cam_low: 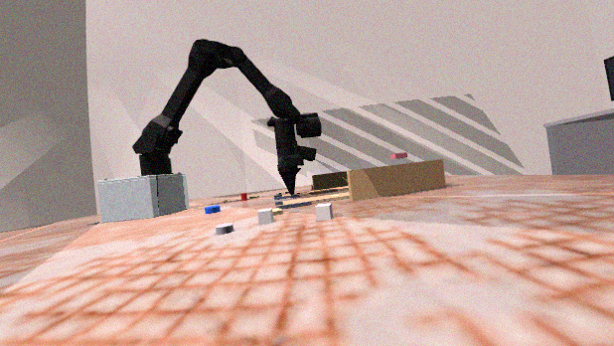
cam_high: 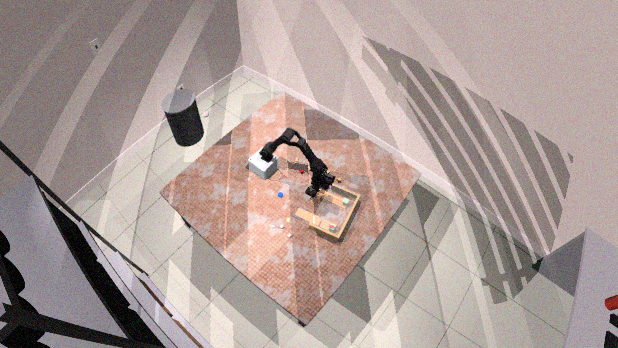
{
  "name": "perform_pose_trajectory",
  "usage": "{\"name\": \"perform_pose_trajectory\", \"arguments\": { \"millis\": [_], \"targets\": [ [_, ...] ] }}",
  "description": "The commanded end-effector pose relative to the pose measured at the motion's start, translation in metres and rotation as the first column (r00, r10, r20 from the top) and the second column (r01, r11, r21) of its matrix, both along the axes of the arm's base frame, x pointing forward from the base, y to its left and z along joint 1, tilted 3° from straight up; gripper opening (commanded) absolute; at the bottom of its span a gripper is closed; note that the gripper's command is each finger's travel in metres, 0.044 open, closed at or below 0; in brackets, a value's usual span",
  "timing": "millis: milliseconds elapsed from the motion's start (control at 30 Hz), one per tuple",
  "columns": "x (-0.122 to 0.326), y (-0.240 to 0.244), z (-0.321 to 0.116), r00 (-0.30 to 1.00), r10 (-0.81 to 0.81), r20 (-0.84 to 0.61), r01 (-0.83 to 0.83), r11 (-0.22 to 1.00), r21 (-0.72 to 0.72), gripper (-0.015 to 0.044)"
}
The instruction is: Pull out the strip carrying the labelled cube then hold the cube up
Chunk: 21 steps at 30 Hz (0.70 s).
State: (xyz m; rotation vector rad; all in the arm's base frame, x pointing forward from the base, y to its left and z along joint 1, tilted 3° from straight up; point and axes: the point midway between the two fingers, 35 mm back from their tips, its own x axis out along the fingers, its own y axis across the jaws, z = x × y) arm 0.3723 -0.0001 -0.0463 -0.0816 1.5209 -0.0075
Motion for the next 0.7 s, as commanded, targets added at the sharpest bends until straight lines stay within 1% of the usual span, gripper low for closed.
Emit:
{"name": "perform_pose_trajectory", "arguments": {
  "millis": [0,367,667],
  "targets": [
    [0.000,0.001,-0.002,1.000,0.004,0.000,-0.004,1.000,0.005,0.0000],
    [0.000,0.000,-0.003,1.000,0.004,0.000,-0.004,1.000,0.005,0.0000],
    [-0.013,-0.001,-0.004,1.000,0.004,-0.001,-0.004,1.000,0.004,0.0000]
  ]
}}
